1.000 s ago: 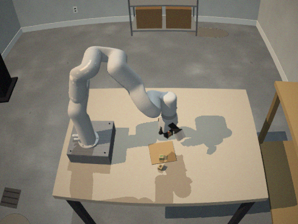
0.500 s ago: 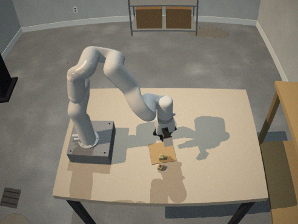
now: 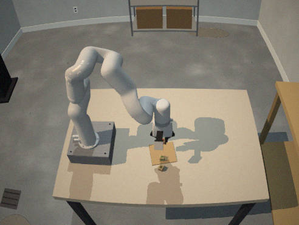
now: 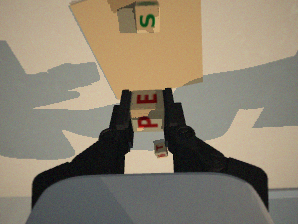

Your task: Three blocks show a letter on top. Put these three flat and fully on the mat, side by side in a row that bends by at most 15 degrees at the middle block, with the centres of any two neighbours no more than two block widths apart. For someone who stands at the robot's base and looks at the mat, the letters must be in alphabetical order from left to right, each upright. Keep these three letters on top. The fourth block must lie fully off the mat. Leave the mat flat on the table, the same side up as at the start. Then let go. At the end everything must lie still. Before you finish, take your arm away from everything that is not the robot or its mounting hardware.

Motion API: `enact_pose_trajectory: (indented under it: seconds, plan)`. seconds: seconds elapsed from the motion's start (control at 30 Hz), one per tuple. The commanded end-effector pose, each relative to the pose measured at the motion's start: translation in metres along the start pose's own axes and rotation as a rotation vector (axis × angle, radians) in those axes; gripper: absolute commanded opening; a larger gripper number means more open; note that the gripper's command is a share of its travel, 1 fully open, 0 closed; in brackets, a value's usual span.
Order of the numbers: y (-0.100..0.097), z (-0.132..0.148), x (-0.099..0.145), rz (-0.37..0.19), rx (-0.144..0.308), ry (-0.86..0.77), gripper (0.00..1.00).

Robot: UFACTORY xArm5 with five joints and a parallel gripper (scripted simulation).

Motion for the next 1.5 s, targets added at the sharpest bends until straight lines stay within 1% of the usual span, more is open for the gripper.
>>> enact_pose_trajectory:
  seconds: [0.0,0.47,0.63,0.83,0.9,1.17,1.3,1.4,1.47]
  plan:
    - [-0.001,0.000,-0.001,0.001,-0.004,0.021,0.21]
    - [-0.001,0.000,-0.001,0.001,-0.004,0.021,0.21]
    - [0.004,0.000,-0.001,0.001,-0.004,0.021,0.21]
    - [0.024,0.000,-0.001,0.001,-0.004,0.020,0.21]
    - [0.024,0.000,-0.001,0.001,-0.004,0.020,0.21]
    - [0.063,0.000,-0.002,0.001,-0.004,0.020,0.21]
    - [0.079,0.000,-0.002,0.001,-0.004,0.020,0.21]
    - [0.088,0.000,-0.002,0.001,-0.004,0.020,0.21]
    - [0.088,0.000,-0.002,0.001,-0.004,0.020,0.21]
Point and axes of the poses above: the point where the finger pads meet when closed, its own y axis out along the fingers, its own z axis across the jaws, x = y × z, the point moved 3 cm from there along -y, back along the fingers, and after that the axes turned 13 degrees about -y, right-handed, at the moved point
